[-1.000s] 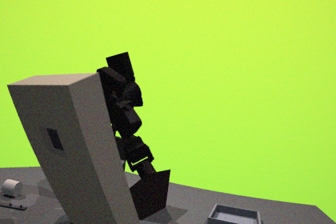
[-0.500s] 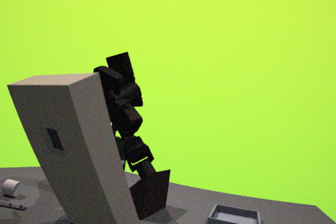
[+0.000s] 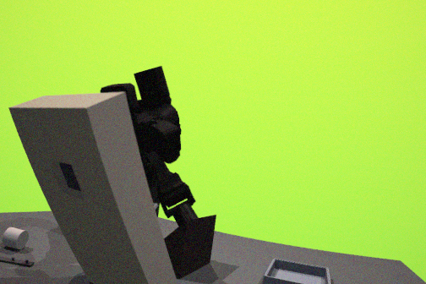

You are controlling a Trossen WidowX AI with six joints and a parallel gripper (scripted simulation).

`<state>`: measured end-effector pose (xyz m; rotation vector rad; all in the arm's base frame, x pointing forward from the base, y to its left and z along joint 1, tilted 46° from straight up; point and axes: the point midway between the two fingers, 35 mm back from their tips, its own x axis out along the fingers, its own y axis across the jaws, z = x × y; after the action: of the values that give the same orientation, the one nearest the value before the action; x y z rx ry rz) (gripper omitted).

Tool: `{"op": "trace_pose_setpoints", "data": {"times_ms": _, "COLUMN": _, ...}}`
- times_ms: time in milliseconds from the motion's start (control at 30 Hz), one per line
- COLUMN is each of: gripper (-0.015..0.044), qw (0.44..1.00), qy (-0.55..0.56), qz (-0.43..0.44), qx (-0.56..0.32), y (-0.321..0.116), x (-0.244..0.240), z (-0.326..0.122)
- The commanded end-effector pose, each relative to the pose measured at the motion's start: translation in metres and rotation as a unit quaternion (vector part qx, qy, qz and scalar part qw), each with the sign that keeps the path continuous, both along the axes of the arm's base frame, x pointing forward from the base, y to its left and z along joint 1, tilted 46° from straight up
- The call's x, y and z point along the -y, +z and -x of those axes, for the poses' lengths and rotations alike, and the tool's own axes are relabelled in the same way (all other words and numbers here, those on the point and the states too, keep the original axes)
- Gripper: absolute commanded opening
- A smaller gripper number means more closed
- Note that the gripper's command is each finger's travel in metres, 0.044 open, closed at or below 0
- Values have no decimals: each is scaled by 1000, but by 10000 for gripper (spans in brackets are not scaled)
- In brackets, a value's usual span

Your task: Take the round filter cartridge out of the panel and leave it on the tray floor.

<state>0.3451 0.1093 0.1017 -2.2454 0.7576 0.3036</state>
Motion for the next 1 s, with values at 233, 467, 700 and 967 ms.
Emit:
{"op": "trace_pose_setpoints", "data": {"times_ms": 233, "gripper": 0, "qw": 979, "qy": -88, "qz": -166, "qx": 84, "y": -2, "x": 3, "z": -5}}
{"op": "trace_pose_setpoints", "data": {"times_ms": 467, "gripper": 0, "qw": 946, "qy": -139, "qz": -260, "qx": 135, "y": -2, "x": 3, "z": -5}}
{"op": "trace_pose_setpoints", "data": {"times_ms": 700, "gripper": 0, "qw": 900, "qy": -187, "qz": -350, "qx": 183, "y": -2, "x": 3, "z": -5}}
{"op": "trace_pose_setpoints", "data": {"times_ms": 967, "gripper": 0, "qw": 844, "qy": -230, "qz": -429, "qx": 226, "y": -2, "x": 3, "z": -5}}
